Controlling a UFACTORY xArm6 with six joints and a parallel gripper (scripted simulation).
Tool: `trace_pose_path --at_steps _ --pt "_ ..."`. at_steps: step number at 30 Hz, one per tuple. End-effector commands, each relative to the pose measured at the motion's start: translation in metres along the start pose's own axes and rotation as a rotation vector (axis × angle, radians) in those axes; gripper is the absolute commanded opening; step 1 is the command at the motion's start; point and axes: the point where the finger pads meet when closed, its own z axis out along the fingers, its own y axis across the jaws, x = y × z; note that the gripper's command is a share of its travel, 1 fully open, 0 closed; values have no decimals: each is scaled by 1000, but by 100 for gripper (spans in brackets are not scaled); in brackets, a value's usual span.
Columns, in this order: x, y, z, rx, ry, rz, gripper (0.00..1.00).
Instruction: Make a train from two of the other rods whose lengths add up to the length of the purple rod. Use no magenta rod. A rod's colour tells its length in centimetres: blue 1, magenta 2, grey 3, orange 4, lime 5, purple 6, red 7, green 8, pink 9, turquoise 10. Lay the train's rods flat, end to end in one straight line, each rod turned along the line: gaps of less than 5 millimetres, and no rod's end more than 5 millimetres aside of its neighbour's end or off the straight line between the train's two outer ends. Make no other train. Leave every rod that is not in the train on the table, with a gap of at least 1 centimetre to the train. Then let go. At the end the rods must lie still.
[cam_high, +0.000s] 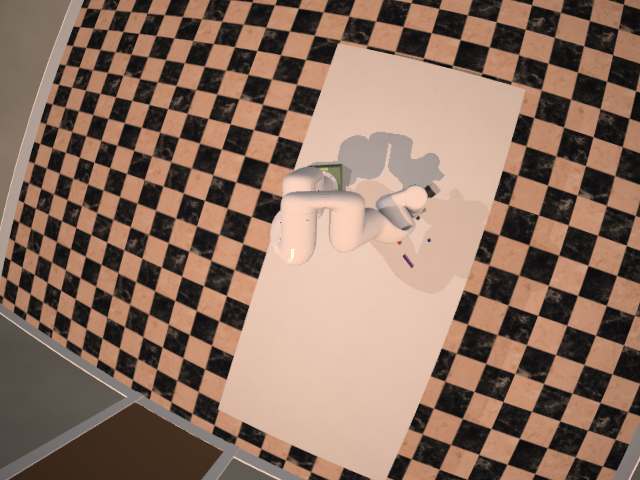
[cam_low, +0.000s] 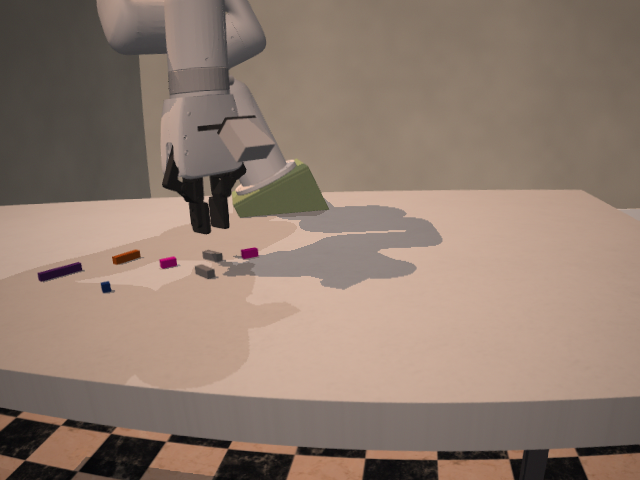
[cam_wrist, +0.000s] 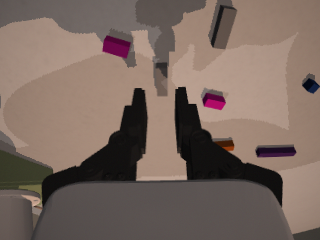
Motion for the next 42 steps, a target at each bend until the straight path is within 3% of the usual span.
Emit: trace_pose_path --at_steps 1,14,42 --pt "1 1 4 -3 3 1 24" --pt "1 1 19 -3 3 1 24" --pt "2 1 23 -3 3 1 24"
